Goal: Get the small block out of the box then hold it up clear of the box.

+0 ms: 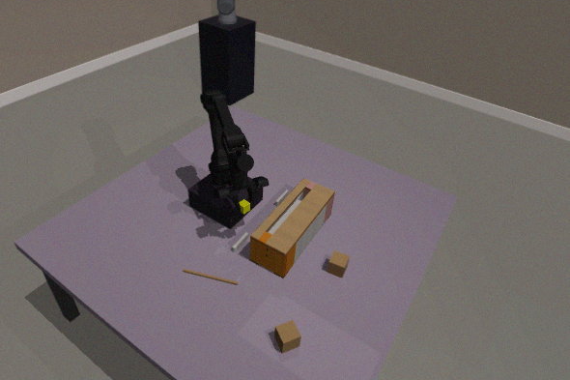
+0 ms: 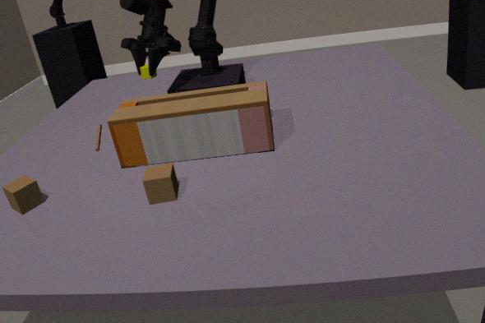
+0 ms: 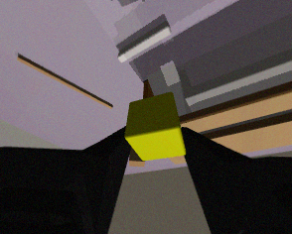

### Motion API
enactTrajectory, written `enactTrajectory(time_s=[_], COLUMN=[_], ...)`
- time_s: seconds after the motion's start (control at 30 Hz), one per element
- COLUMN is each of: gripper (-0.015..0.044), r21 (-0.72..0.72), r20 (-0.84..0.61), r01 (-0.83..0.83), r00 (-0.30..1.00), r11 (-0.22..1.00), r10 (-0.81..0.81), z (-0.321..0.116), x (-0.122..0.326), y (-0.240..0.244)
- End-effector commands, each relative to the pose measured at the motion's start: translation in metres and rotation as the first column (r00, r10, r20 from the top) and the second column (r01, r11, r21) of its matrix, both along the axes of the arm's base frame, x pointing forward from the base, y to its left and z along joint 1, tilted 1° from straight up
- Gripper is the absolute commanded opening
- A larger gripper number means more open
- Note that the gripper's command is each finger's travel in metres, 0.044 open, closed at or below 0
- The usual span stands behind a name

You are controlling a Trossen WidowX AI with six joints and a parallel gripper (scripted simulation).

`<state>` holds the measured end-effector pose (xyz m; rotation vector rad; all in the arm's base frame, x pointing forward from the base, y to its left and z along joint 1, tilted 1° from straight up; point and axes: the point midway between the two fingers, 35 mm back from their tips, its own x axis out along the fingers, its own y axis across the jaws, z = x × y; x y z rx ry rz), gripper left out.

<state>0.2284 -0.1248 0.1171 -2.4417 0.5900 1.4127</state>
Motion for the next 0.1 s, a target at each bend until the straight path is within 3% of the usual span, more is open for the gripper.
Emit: enactTrajectory(time_s=[0.0,0.07], gripper=[0.0000,0.0000], r21=[-0.001,-0.001], r20=[0.000,0.000], r01=[0.007,0.007], r00=[1.000,1.000], r11=[1.000,1.000], r10=[-0.007,-0.007], z=[0.0002,0.0002], x=[-0.0004,-0.0004], y=[-0.0004,-0.0004])
